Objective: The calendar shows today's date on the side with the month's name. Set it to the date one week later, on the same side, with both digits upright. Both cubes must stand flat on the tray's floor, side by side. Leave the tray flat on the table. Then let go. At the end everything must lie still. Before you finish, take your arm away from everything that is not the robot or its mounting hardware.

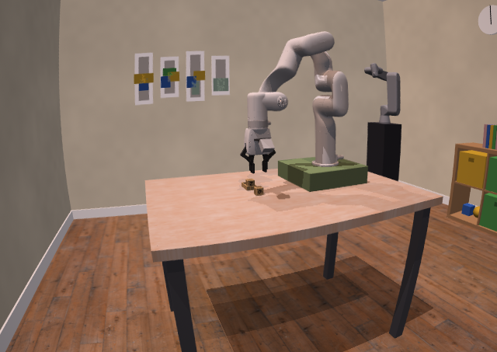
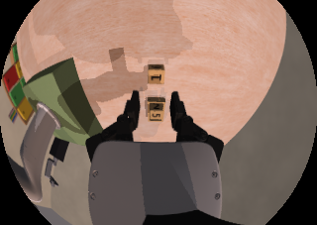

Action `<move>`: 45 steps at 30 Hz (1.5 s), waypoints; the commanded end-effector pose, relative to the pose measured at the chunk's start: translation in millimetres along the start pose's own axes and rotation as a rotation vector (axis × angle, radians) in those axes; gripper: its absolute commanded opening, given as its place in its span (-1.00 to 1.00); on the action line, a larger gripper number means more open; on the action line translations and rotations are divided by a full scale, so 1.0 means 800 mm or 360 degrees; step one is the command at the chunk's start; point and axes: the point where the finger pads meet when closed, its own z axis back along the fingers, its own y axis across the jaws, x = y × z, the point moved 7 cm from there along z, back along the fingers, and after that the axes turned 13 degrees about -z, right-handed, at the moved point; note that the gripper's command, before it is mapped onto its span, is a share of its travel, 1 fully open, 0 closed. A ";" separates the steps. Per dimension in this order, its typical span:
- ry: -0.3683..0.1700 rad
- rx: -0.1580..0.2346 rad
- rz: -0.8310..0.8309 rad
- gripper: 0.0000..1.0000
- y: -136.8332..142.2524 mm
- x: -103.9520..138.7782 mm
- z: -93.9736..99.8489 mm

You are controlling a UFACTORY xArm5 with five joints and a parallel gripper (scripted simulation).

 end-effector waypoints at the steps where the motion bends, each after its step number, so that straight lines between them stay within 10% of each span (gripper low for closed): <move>1: 0.0002 0.0005 0.0000 -0.05 0.001 -0.001 0.001; 45: 0.0002 0.0004 -0.0001 -0.05 0.001 -0.001 -0.016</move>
